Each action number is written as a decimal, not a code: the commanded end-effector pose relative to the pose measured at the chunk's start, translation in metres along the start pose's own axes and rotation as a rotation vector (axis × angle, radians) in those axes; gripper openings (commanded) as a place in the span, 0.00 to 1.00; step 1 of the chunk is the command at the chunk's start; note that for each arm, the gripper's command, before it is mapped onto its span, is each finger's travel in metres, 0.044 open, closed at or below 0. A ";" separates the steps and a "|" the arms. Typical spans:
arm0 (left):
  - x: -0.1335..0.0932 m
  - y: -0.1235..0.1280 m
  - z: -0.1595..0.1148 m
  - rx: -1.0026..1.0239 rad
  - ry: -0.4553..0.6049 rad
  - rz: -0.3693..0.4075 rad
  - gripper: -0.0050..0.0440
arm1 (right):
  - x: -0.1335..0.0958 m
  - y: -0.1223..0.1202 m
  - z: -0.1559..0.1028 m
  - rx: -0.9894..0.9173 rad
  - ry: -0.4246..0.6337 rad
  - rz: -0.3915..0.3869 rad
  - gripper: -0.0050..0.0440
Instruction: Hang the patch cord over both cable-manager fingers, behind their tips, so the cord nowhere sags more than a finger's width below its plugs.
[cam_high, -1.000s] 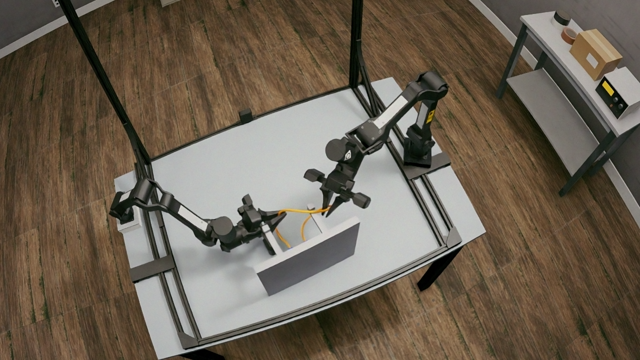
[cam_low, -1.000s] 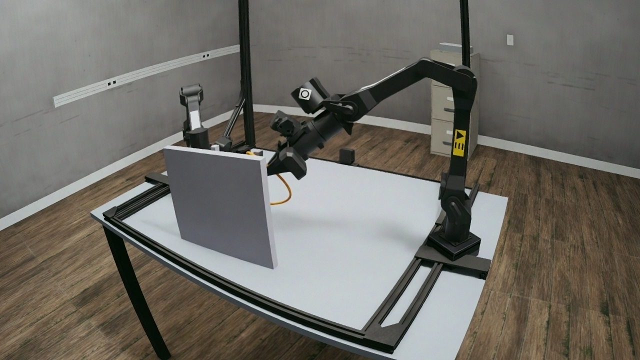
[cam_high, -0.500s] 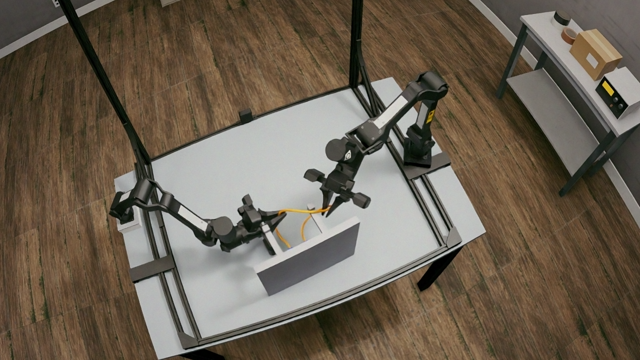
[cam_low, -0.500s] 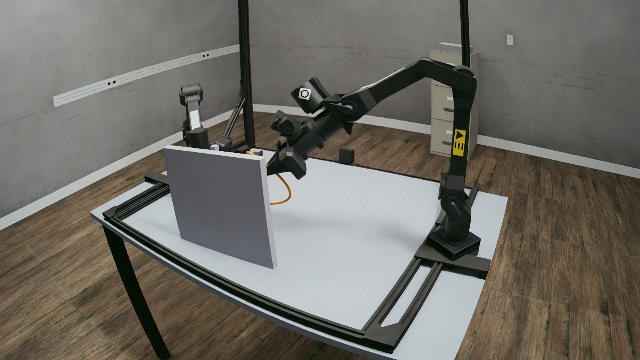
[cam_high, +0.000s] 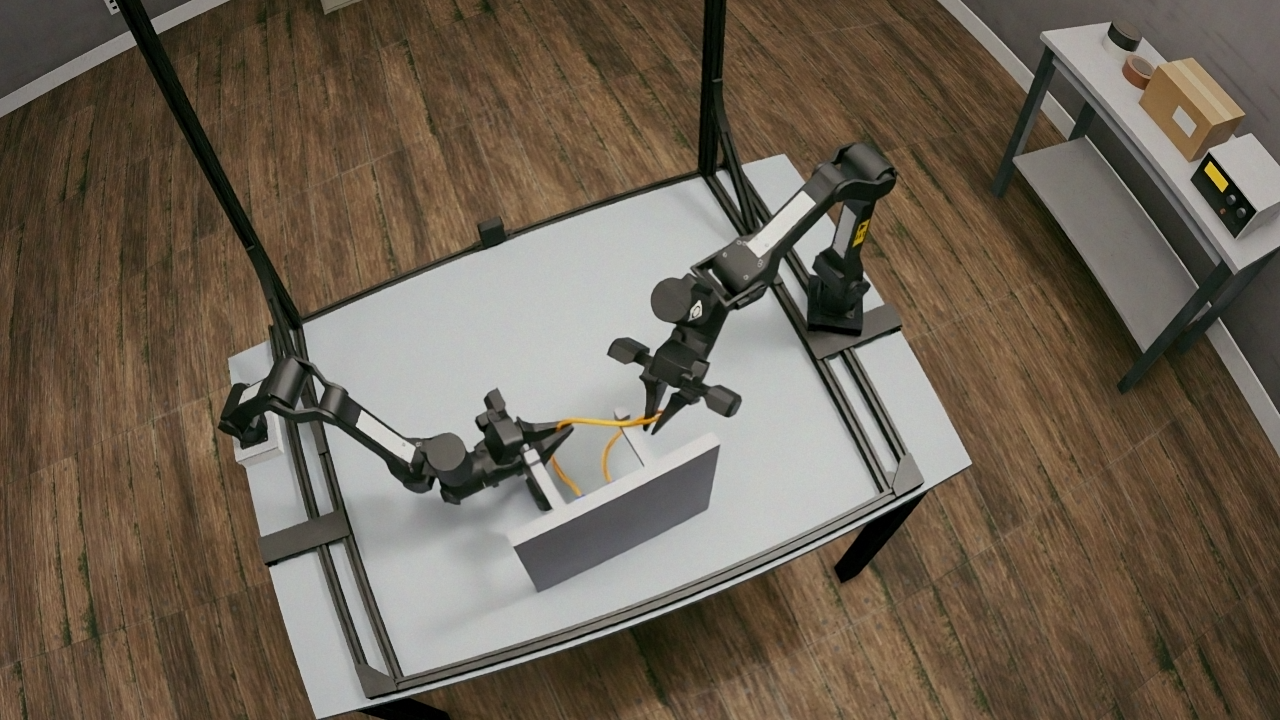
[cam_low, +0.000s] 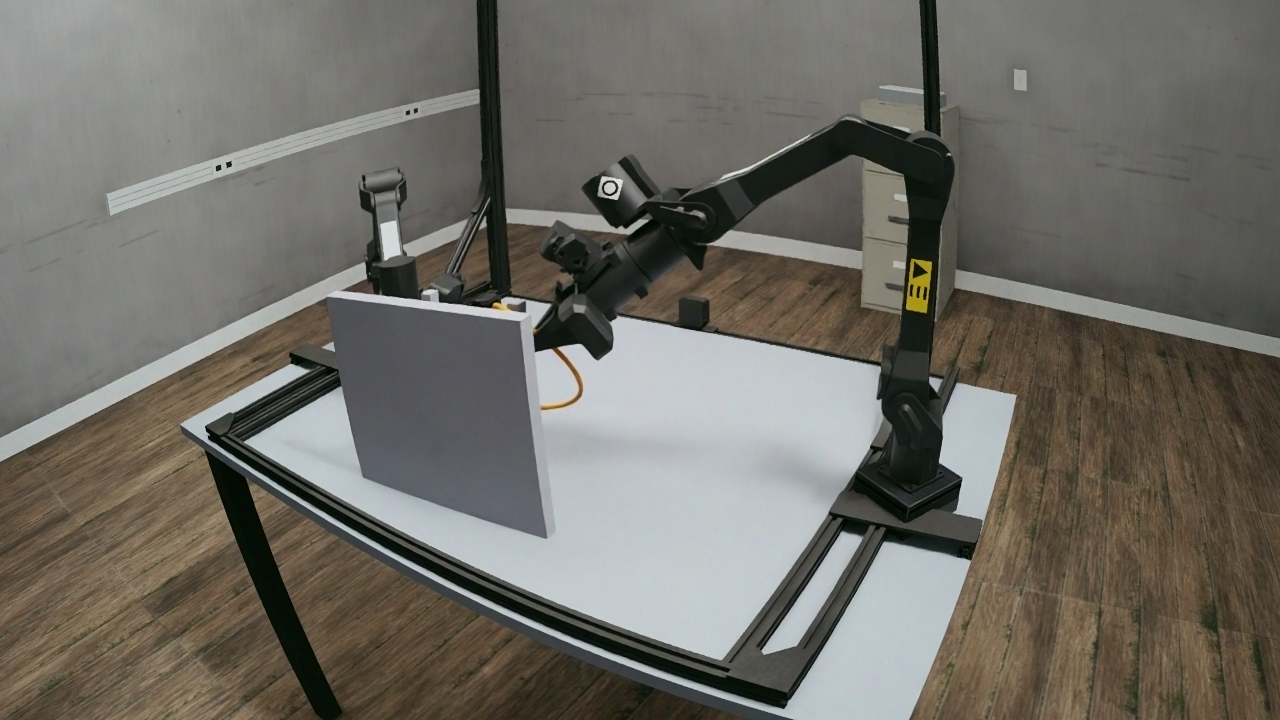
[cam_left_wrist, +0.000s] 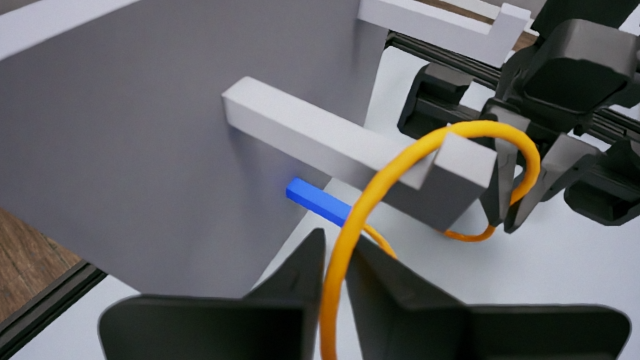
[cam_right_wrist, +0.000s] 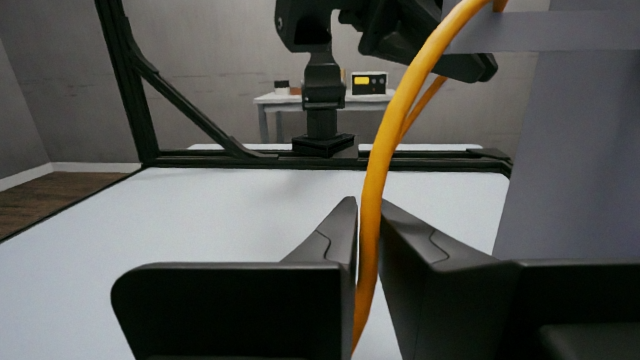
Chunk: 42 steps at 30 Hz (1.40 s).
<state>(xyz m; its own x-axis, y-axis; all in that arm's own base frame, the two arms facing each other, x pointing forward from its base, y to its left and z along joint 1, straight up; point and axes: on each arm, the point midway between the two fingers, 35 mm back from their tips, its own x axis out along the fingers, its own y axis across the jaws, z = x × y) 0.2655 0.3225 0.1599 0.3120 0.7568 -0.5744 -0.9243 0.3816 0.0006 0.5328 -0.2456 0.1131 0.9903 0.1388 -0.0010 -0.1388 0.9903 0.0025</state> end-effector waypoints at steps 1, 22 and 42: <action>-0.004 0.000 0.009 -0.009 -0.025 -0.007 0.18 | 0.003 -0.001 0.014 -0.020 -0.022 -0.001 0.15; -0.004 0.000 0.009 -0.009 -0.025 -0.007 0.18 | 0.004 -0.001 0.020 -0.023 -0.027 -0.003 0.15; -0.004 0.000 0.009 -0.009 -0.025 -0.007 0.18 | 0.005 -0.001 0.020 -0.019 -0.025 -0.006 0.15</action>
<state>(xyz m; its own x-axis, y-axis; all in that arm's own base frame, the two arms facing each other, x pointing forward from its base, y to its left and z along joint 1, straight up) 0.2655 0.3225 0.1599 0.3120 0.7567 -0.5745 -0.9243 0.3816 0.0007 0.5350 -0.2453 0.1130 0.9911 0.1326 -0.0061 -0.1326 0.9911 0.0071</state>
